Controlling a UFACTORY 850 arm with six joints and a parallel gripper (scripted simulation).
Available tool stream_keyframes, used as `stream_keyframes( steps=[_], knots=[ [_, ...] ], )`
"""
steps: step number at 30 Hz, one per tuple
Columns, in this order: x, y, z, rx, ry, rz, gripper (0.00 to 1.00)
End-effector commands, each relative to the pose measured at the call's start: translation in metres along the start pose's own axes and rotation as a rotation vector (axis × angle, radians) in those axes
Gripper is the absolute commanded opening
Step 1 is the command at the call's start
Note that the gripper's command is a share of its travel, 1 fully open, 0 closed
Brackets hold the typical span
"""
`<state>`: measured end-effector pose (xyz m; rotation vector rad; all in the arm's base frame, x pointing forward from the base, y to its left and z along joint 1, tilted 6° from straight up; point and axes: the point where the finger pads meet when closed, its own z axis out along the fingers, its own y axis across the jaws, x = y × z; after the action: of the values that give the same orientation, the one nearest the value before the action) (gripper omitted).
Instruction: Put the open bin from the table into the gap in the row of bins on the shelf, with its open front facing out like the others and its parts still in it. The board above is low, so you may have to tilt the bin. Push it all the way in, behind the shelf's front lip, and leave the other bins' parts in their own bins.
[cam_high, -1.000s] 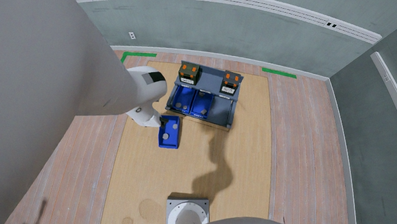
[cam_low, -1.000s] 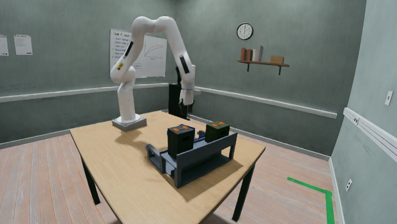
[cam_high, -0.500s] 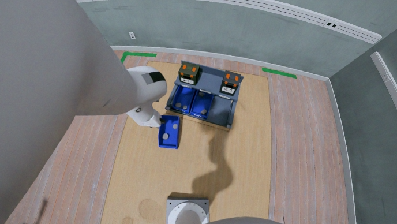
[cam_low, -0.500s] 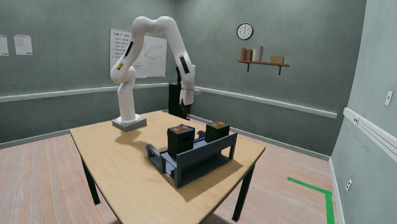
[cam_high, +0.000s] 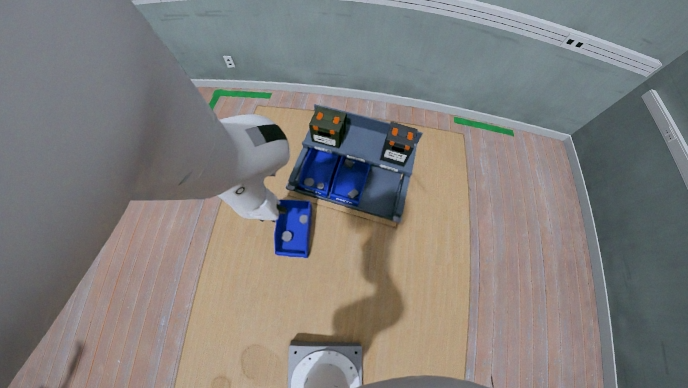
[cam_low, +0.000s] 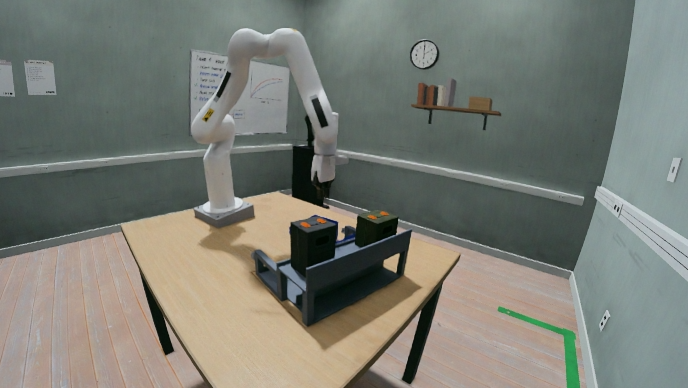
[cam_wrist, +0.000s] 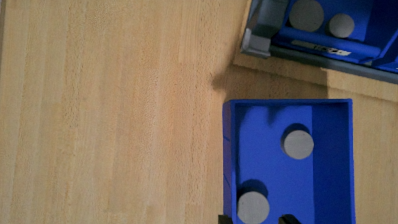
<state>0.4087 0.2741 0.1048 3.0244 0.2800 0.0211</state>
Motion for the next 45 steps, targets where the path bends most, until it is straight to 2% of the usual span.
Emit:
stream_keyframes(
  steps=[1, 2, 7, 19, 24, 45],
  knots=[
    [0.001, 0.000, -0.001, 0.001, 0.002, 0.000, 0.29],
    [0.001, 0.000, -0.001, 0.001, 0.002, 0.000, 0.29],
    [0.001, 0.000, 0.029, 0.001, 0.002, 0.000, 0.29],
    [0.001, 0.000, 0.029, 0.001, 0.002, 0.000, 0.29],
    [0.001, 0.000, 0.074, 0.001, 0.002, 0.000, 0.29],
    [0.001, 0.000, 0.073, 0.001, 0.002, 0.000, 0.29]
  ],
)
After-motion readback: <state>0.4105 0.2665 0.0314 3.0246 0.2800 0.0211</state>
